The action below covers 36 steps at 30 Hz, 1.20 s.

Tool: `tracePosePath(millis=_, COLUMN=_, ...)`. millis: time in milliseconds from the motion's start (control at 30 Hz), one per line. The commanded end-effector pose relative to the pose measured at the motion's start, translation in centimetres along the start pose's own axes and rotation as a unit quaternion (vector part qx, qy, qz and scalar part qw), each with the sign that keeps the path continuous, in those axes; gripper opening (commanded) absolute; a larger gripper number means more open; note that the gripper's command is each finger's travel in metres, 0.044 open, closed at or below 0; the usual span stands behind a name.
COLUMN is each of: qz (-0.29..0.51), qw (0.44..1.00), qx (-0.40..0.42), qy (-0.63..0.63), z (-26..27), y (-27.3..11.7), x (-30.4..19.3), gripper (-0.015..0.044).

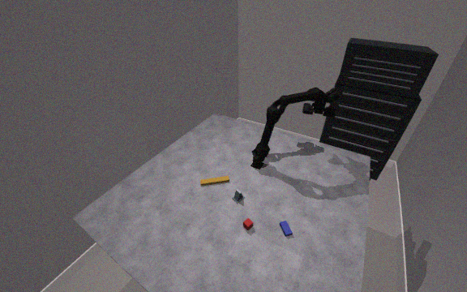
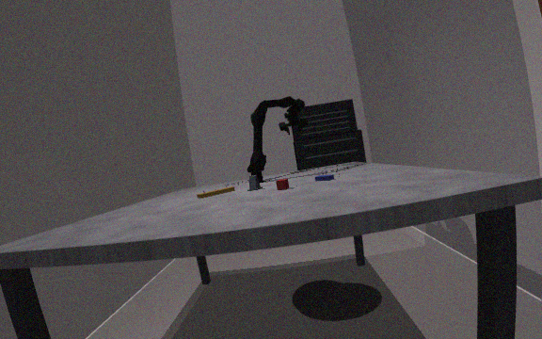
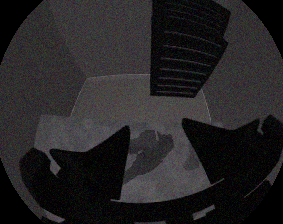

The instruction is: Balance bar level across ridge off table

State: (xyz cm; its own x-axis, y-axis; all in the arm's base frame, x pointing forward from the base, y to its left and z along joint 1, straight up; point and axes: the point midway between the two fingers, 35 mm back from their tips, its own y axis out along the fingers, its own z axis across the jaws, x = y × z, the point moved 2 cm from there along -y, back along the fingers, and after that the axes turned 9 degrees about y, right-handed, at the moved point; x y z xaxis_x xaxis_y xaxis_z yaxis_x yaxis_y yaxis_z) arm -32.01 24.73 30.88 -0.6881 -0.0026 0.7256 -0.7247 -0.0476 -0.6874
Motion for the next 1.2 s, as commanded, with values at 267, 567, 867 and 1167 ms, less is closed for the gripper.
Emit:
tracePosePath(millis=267, qz=0.017, qw=0.991, qx=-0.077, qy=0.106, z=-4.9, y=-3.6, x=-4.6, gripper=0.0315)
tracePosePath(millis=567, qz=0.034, qw=0.976, qx=-0.129, qy=0.174, z=-7.6, y=-6.5, x=-8.8, gripper=0.0315)
tracePosePath(millis=867, qz=0.040, qw=0.949, qx=-0.177, qy=0.257, z=-9.7, y=-9.6, x=-12.8, gripper=0.0315)
tracePosePath(millis=1167, qz=0.043, qw=0.913, qx=-0.223, qy=0.338, z=-11.1, y=-12.8, x=-17.0, gripper=0.0315)
